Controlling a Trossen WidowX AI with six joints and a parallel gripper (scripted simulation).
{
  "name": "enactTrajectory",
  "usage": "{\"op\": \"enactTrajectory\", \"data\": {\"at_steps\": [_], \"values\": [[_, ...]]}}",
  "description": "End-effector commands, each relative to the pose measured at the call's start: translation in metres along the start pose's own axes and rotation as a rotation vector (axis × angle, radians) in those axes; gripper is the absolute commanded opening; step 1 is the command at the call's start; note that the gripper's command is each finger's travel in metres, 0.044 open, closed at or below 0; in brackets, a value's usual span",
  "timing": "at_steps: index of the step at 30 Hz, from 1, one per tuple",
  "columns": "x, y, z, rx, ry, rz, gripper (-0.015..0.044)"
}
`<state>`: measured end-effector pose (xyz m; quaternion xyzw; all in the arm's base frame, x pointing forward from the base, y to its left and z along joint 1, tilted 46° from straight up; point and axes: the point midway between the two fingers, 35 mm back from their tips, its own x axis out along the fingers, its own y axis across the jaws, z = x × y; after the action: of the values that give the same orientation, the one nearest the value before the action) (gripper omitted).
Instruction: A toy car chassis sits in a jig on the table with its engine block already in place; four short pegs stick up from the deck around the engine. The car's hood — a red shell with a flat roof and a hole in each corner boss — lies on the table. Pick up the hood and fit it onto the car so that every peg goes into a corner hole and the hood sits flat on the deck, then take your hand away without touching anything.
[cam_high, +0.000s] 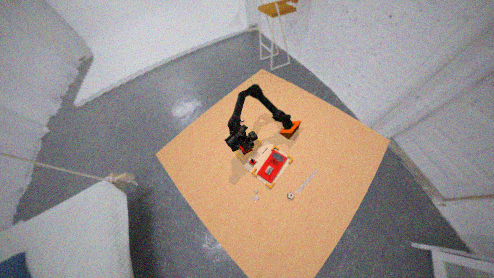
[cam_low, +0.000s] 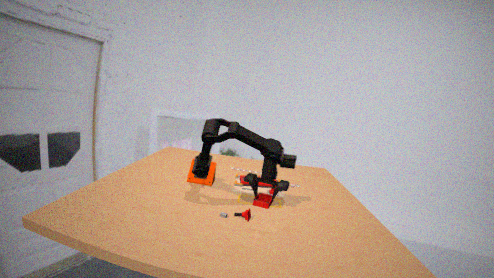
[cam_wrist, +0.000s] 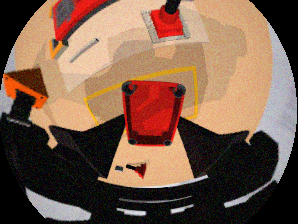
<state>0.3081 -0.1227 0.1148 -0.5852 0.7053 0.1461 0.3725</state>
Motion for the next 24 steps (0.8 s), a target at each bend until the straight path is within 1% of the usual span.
{"op": "enactTrajectory", "data": {"at_steps": [1, 4, 14, 15, 24], "values": [[0.000, 0.000, 0.000, 0.002, 0.000, -0.001, 0.0295], [0.000, 0.000, 0.000, 0.002, 0.000, -0.001, 0.0275], [-0.014, 0.000, 0.000, 0.000, -0.001, 0.000, 0.0012], [-0.017, 0.000, 0.000, 0.000, -0.001, 0.000, 0.0000], [-0.047, 0.000, 0.001, -0.001, -0.002, 0.001, 0.0000]]}}
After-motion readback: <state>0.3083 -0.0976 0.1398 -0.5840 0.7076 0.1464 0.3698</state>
